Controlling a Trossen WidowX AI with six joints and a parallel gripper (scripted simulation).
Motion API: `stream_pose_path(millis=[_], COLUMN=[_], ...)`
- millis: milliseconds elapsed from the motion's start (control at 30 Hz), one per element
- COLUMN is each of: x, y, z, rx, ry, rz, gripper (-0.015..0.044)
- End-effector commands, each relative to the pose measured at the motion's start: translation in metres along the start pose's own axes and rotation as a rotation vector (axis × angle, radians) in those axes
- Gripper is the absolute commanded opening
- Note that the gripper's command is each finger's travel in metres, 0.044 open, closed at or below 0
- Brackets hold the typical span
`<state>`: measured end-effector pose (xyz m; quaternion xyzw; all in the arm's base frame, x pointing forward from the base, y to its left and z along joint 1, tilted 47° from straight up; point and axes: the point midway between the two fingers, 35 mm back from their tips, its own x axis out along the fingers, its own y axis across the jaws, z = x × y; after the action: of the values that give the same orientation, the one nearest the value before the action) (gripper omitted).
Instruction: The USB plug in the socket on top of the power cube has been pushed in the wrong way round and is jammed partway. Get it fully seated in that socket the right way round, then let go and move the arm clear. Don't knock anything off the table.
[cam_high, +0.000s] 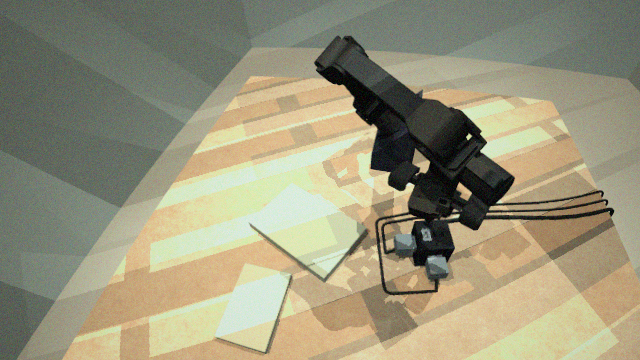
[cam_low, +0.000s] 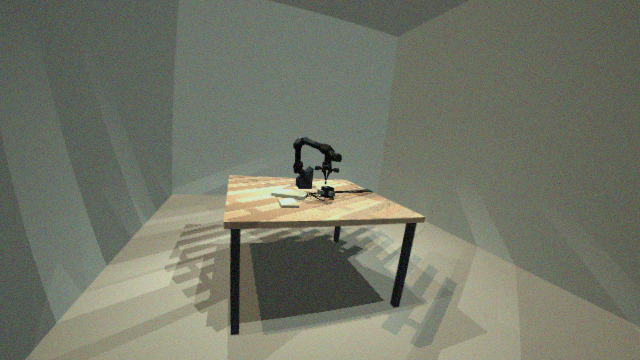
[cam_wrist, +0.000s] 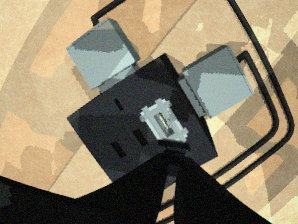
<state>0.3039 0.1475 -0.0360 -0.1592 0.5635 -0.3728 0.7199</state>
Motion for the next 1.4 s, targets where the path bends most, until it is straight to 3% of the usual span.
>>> stream_pose_path(millis=[0, 1367], x=[0.0007, 0.0007], y=[-0.0002, -0.0002], z=[-0.0004, -0.0004], rx=[-0.099, -1.173], ry=[0.001, 0.001], rz=[-0.001, 0.000], gripper=[0.0000, 0.0000])
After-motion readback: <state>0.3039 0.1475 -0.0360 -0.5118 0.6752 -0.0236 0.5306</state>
